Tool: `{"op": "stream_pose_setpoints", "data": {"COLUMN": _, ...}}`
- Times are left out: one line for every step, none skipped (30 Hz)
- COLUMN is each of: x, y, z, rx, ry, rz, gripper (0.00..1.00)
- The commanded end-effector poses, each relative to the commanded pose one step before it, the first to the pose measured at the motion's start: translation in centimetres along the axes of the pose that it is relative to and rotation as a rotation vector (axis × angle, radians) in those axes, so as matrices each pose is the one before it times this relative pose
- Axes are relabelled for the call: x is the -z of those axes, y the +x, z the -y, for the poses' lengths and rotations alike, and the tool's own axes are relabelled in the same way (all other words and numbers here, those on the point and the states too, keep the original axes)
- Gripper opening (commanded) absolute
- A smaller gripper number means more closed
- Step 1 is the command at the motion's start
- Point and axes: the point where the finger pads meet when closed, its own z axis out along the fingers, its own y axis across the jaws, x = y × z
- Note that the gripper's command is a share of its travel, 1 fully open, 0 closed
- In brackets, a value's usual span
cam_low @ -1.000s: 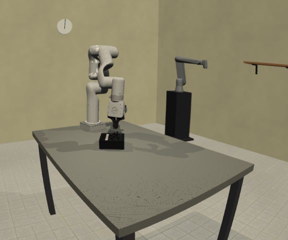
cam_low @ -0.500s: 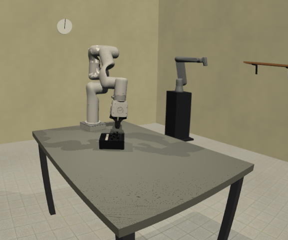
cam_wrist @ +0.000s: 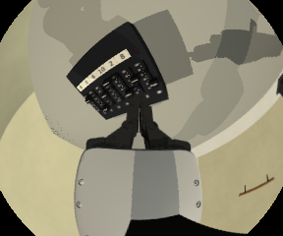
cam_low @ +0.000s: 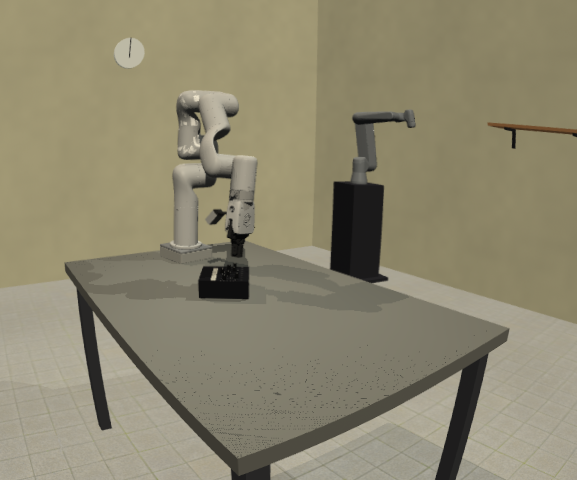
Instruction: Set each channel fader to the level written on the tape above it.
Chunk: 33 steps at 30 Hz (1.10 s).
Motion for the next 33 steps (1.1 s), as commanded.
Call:
{"op": "stream_pose_setpoints", "data": {"x": 0.131, "y": -0.14, "z": 0.046, "rx": 0.273, "ry": -0.05087, "rz": 0.0239, "gripper": 0.0}}
{"op": "stream_pose_setpoints", "data": {"x": 0.0, "y": -0.001, "z": -0.002, "rx": 0.03778, "ry": -0.00374, "rz": 0.00127, "gripper": 0.0}}
{"op": "stream_pose_setpoints", "data": {"x": 0.0, "y": -0.001, "z": -0.001, "rx": 0.03409, "ry": -0.00401, "rz": 0.00138, "gripper": 0.0}}
{"op": "stream_pose_setpoints", "data": {"x": 0.0, "y": 0.0, "z": 0.0, "rx": 0.03806, "ry": -0.00537, "rz": 0.0019, "gripper": 0.0}}
{"op": "stream_pose_setpoints", "data": {"x": 0.0, "y": 0.0, "z": 0.0, "rx": 0.04107, "ry": -0.00697, "rz": 0.00267, "gripper": 0.0}}
{"op": "stream_pose_setpoints", "data": {"x": 0.0, "y": 0.0, "z": 0.0, "rx": 0.0416, "ry": -0.00844, "rz": 0.00353, "gripper": 0.0}}
{"op": "stream_pose_setpoints", "data": {"x": 0.0, "y": 0.0, "z": 0.0, "rx": 0.04079, "ry": -0.00994, "rz": 0.00451, "gripper": 0.0}}
{"op": "stream_pose_setpoints", "data": {"x": 0.0, "y": 0.0, "z": 0.0, "rx": 0.03925, "ry": -0.01169, "rz": 0.00574, "gripper": 0.0}}
{"op": "stream_pose_setpoints", "data": {"x": 0.0, "y": 0.0, "z": 0.0, "rx": 0.00932, "ry": -0.00317, "rz": 0.00164, "gripper": 0.0}}
{"op": "stream_pose_setpoints", "data": {"x": 0.0, "y": 0.0, "z": 0.0, "rx": 0.0, "ry": 0.0, "rz": 0.0, "gripper": 0.0}}
{"op": "stream_pose_setpoints", "data": {"x": 0.0, "y": 0.0, "z": 0.0, "rx": 0.0, "ry": 0.0, "rz": 0.0, "gripper": 0.0}}
{"op": "stream_pose_setpoints", "data": {"x": 0.0, "y": 0.0, "z": 0.0, "rx": 0.0, "ry": 0.0, "rz": 0.0, "gripper": 0.0}}
{"op": "stream_pose_setpoints", "data": {"x": 0.0, "y": 0.0, "z": 0.0, "rx": 0.0, "ry": 0.0, "rz": 0.0, "gripper": 0.0}}
{"op": "stream_pose_setpoints", "data": {"x": 0.0, "y": 0.0, "z": 0.0, "rx": 0.0, "ry": 0.0, "rz": 0.0, "gripper": 0.0}}
{"op": "stream_pose_setpoints", "data": {"x": 0.0, "y": 0.0, "z": 0.0, "rx": 0.0, "ry": 0.0, "rz": 0.0, "gripper": 0.0}}
{"op": "stream_pose_setpoints", "data": {"x": 0.0, "y": 0.0, "z": 0.0, "rx": 0.0, "ry": 0.0, "rz": 0.0, "gripper": 0.0}}
{"op": "stream_pose_setpoints", "data": {"x": 0.0, "y": 0.0, "z": 0.0, "rx": 0.0, "ry": 0.0, "rz": 0.0, "gripper": 0.0}}
{"op": "stream_pose_setpoints", "data": {"x": 0.0, "y": 0.0, "z": 0.0, "rx": 0.0, "ry": 0.0, "rz": 0.0, "gripper": 0.0}}
{"op": "stream_pose_setpoints", "data": {"x": 0.0, "y": 0.0, "z": 0.0, "rx": 0.0, "ry": 0.0, "rz": 0.0, "gripper": 0.0}}
{"op": "stream_pose_setpoints", "data": {"x": 0.0, "y": 0.0, "z": 0.0, "rx": 0.0, "ry": 0.0, "rz": 0.0, "gripper": 0.0}}
{"op": "stream_pose_setpoints", "data": {"x": 0.0, "y": 0.0, "z": 0.0, "rx": 0.0, "ry": 0.0, "rz": 0.0, "gripper": 0.0}}
{"op": "stream_pose_setpoints", "data": {"x": 0.0, "y": 0.0, "z": 0.0, "rx": 0.0, "ry": 0.0, "rz": 0.0, "gripper": 0.0}}
{"op": "stream_pose_setpoints", "data": {"x": 0.0, "y": 0.0, "z": 0.0, "rx": 0.0, "ry": 0.0, "rz": 0.0, "gripper": 0.0}}
{"op": "stream_pose_setpoints", "data": {"x": 0.0, "y": 0.0, "z": 0.0, "rx": 0.0, "ry": 0.0, "rz": 0.0, "gripper": 0.0}}
{"op": "stream_pose_setpoints", "data": {"x": 0.0, "y": 0.0, "z": 0.0, "rx": 0.0, "ry": 0.0, "rz": 0.0, "gripper": 0.0}}
{"op": "stream_pose_setpoints", "data": {"x": 0.0, "y": 0.0, "z": 0.0, "rx": 0.0, "ry": 0.0, "rz": 0.0, "gripper": 0.0}}
{"op": "stream_pose_setpoints", "data": {"x": 0.0, "y": 0.0, "z": 0.0, "rx": 0.0, "ry": 0.0, "rz": 0.0, "gripper": 0.0}}
{"op": "stream_pose_setpoints", "data": {"x": 0.0, "y": 0.0, "z": 0.0, "rx": 0.0, "ry": 0.0, "rz": 0.0, "gripper": 0.0}}
{"op": "stream_pose_setpoints", "data": {"x": 0.0, "y": 0.0, "z": 0.0, "rx": 0.0, "ry": 0.0, "rz": 0.0, "gripper": 0.0}}
{"op": "stream_pose_setpoints", "data": {"x": 0.0, "y": 0.0, "z": 0.0, "rx": 0.0, "ry": 0.0, "rz": 0.0, "gripper": 0.0}}
{"op": "stream_pose_setpoints", "data": {"x": 0.0, "y": 0.0, "z": 0.0, "rx": 0.0, "ry": 0.0, "rz": 0.0, "gripper": 0.0}}
{"op": "stream_pose_setpoints", "data": {"x": 0.0, "y": 0.0, "z": 0.0, "rx": 0.0, "ry": 0.0, "rz": 0.0, "gripper": 0.0}}
{"op": "stream_pose_setpoints", "data": {"x": 0.0, "y": 0.0, "z": 0.0, "rx": 0.0, "ry": 0.0, "rz": 0.0, "gripper": 0.0}}
